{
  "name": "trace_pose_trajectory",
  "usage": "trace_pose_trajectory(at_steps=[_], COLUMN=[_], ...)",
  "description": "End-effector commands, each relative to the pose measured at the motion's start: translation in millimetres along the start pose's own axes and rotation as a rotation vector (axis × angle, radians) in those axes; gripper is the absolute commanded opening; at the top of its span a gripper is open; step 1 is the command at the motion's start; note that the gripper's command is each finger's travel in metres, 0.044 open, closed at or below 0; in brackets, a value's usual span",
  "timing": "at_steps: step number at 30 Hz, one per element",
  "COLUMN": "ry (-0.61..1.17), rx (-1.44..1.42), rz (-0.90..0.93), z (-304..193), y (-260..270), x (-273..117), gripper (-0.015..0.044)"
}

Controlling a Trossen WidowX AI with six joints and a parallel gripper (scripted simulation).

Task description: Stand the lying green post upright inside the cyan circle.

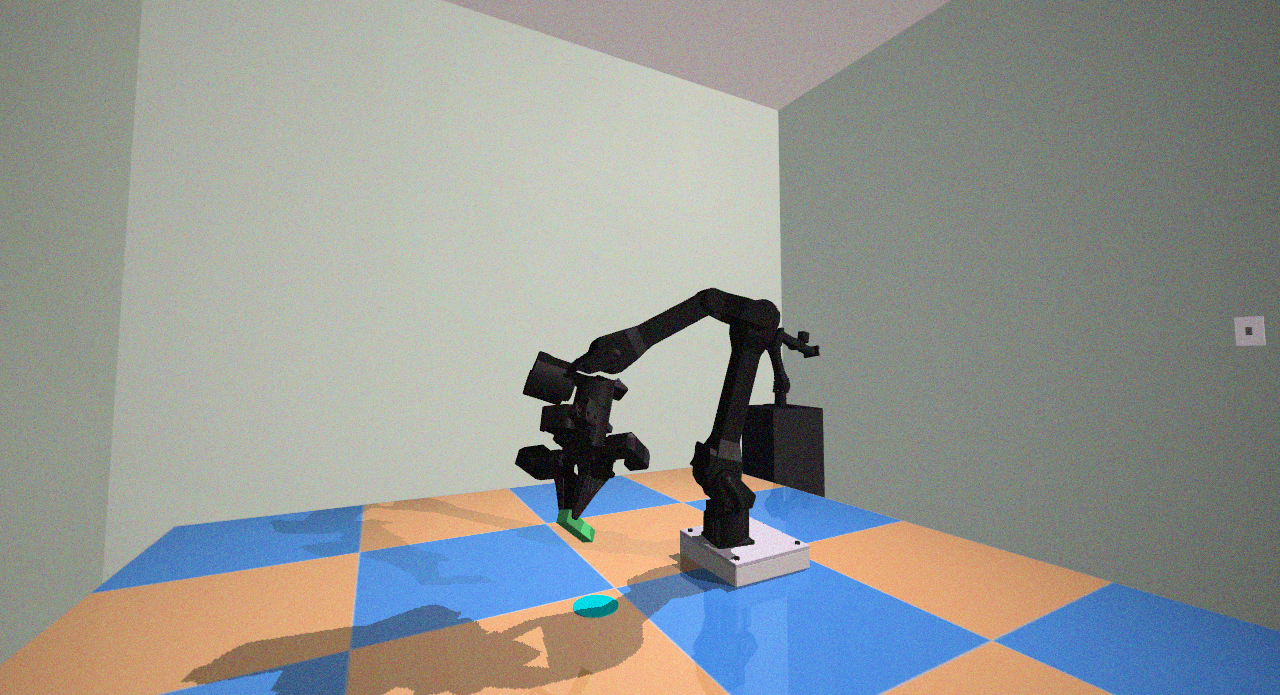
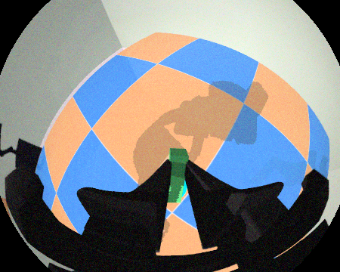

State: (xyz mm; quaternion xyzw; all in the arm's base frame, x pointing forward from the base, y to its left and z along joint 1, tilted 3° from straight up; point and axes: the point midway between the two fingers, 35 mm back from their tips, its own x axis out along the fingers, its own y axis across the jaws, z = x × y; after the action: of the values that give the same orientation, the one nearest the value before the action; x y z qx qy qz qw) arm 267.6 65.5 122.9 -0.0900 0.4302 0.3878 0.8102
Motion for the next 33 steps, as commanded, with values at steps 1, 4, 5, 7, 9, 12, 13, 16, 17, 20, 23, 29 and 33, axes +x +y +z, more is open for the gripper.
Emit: trace_pose_trajectory(at_steps=[1, 4, 5, 7, 9, 12, 13, 16, 17, 20, 23, 29, 33], ry=[-0.032, -0.054, -0.061, -0.075, -0.09, -0.111, -0.118, -0.14, -0.147, -0.168, -0.189, -0.231, -0.259], rx=[-0.003, -0.002, -0.001, -0.001, 0.0, 0.0, 0.0, 0.0, 0.0, 0.0, -0.001, -0.004, -0.006], rz=[0.006, 0.008, 0.009, 0.01, 0.012, 0.014, 0.014, 0.016, 0.017, 0.019, 0.02, 0.023, 0.025], z=[-0.4, -0.4, -0.5, -0.5, -0.6, -0.7, -0.7, -0.8, -0.9, -1.1, -1.3, -1.8, -2.3], y=[0.1, -0.7, -0.9, -1.4, -1.8, -2.5, -2.7, -3.3, -3.5, -4.0, -4.5, -5.3, -5.8], x=[-0.1, -0.3, -0.3, -0.5, -0.7, -1.0, -1.1, -1.5, -1.7, -2.2, -2.8, -4.1, -5.1], gripper=[0.0023, 0.0023, 0.0023, 0.0023, 0.0023, 0.0023, 0.0023, 0.0023, 0.0023, 0.0023, 0.0023, 0.0023, 0.0023])
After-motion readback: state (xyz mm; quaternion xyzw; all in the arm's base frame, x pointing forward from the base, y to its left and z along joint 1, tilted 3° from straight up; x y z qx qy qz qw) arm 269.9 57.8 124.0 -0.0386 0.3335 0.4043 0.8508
